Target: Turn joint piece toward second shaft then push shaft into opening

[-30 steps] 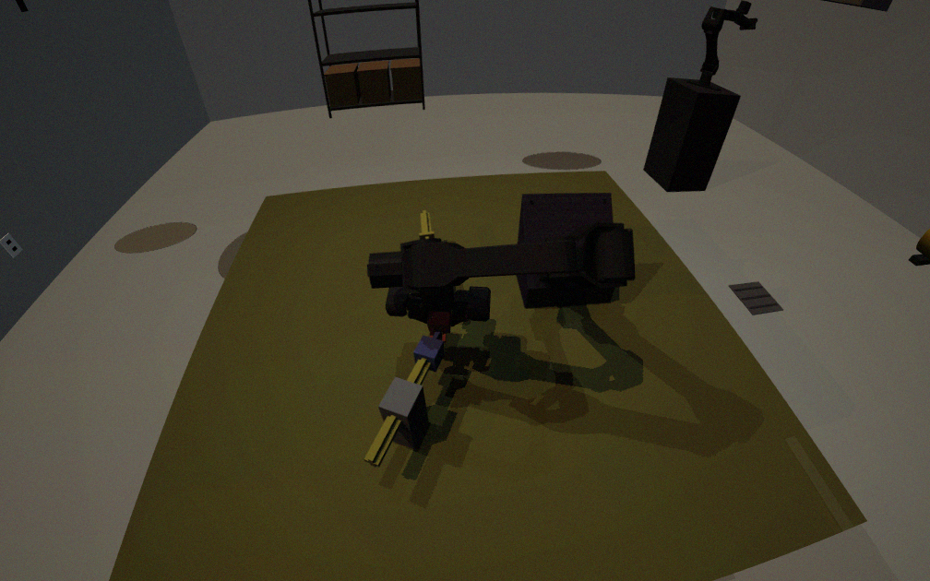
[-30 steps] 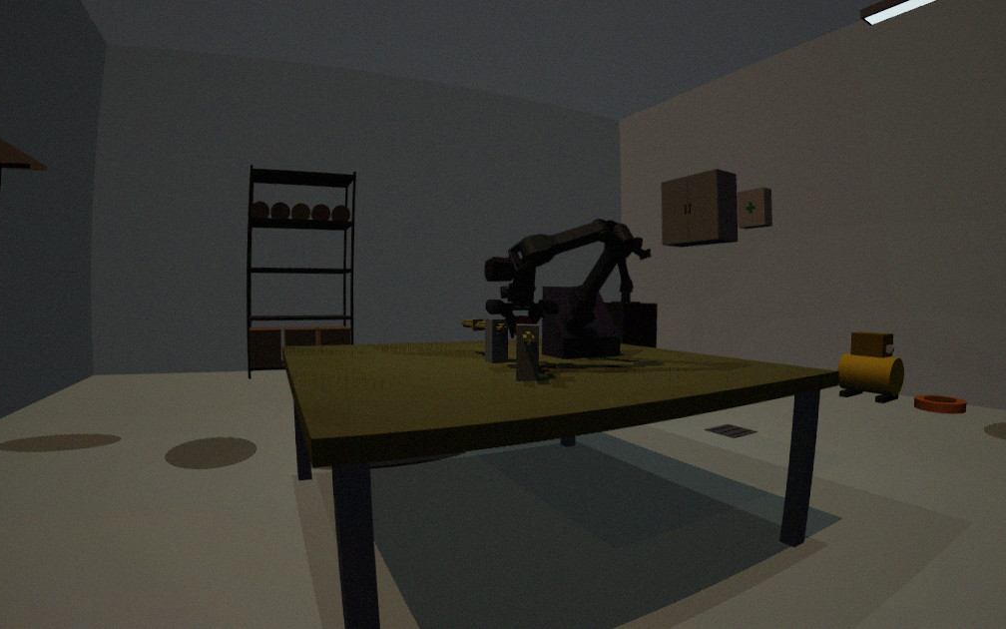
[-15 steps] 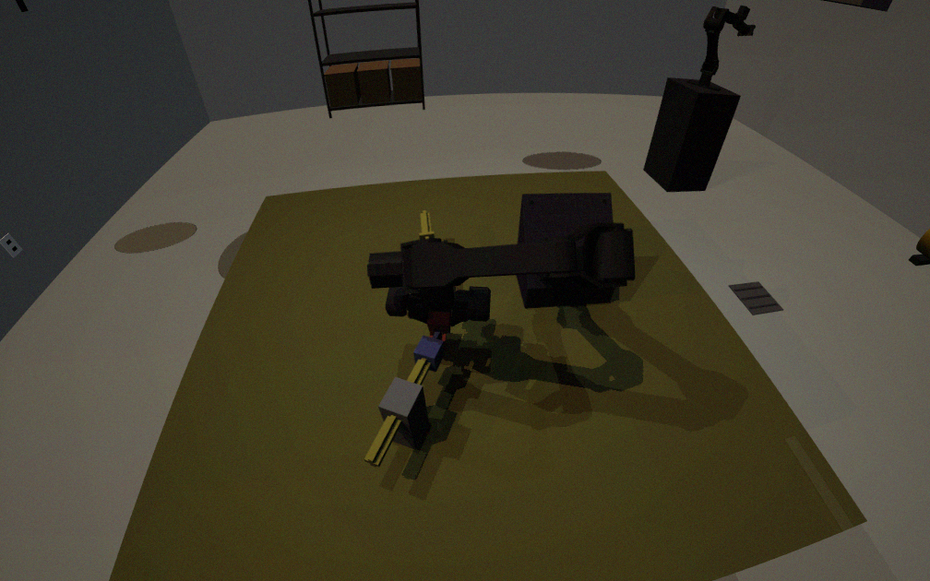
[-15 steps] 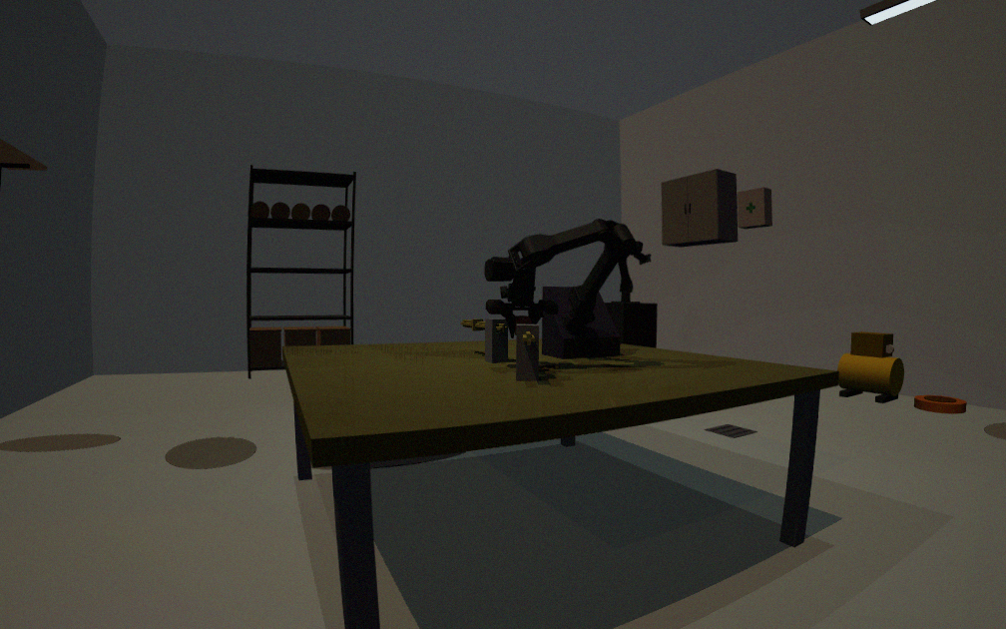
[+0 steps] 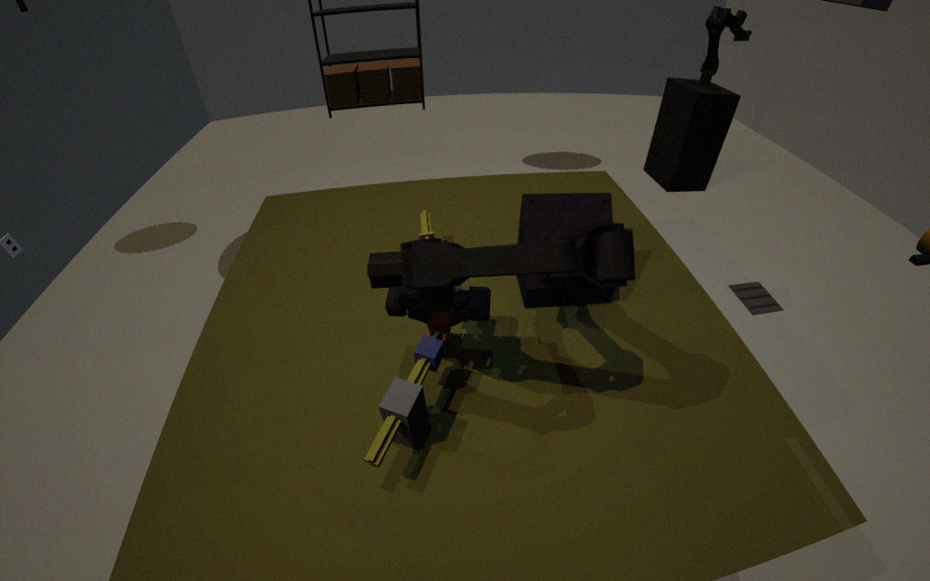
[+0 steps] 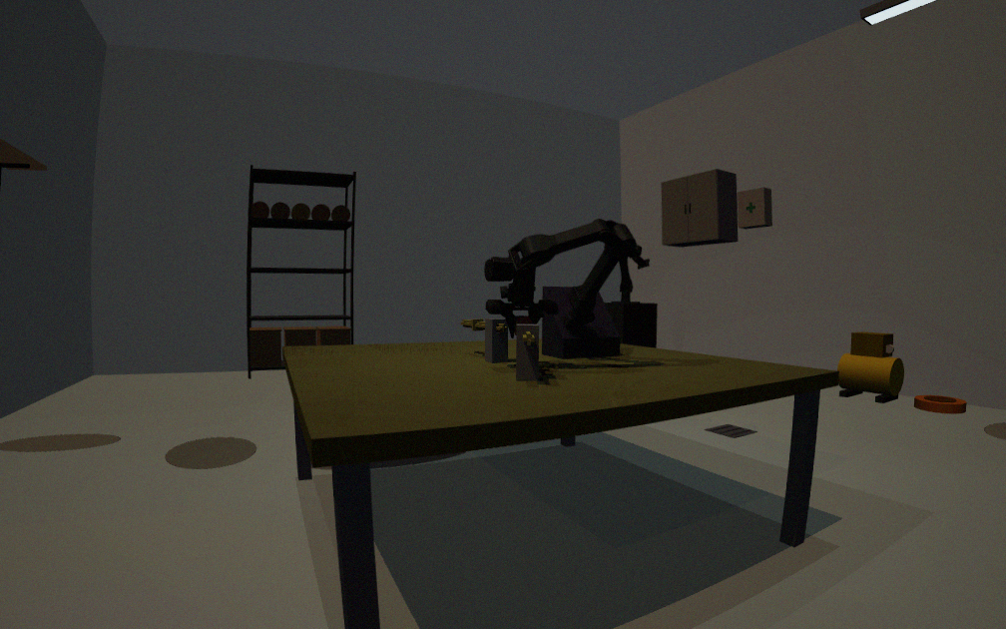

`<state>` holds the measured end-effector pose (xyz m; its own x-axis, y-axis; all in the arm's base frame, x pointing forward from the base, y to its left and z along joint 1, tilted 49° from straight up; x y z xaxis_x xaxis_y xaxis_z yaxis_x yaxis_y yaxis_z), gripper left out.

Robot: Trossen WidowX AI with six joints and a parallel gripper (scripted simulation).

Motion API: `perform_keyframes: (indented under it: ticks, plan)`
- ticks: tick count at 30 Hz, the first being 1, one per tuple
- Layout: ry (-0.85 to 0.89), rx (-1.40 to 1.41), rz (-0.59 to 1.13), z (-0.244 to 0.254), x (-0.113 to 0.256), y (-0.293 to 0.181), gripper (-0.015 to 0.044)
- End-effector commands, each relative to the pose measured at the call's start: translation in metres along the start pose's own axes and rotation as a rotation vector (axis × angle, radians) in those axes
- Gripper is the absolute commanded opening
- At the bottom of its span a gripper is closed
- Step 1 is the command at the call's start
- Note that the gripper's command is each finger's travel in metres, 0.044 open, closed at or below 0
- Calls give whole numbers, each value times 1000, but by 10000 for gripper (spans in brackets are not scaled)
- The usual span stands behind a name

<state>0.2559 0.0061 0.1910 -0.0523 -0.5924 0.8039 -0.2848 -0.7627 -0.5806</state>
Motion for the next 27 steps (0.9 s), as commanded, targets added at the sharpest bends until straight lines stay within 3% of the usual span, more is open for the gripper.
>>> perform_keyframes:
  ticks: [1,5,10,16,27]
  plan:
    - [-1,-5,5,0,-1,0,182]
    - [0,0,0,0,0,0,147]
    - [0,0,0,0,0,0,147]
    - [0,0,0,0,0,0,0]
    - [4,50,82,3,-4,7,0]
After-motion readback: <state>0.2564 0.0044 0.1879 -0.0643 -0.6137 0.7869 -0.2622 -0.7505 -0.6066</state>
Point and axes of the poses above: the point midway between the two fingers, 35 mm back from their tips, its own x axis back along the fingers, its own z axis across the jaws, y = z × x, the point moved 9 cm from there along x, back along the fingers, and after that the axes turned 3 degrees about -x, right-handed, at the moved point
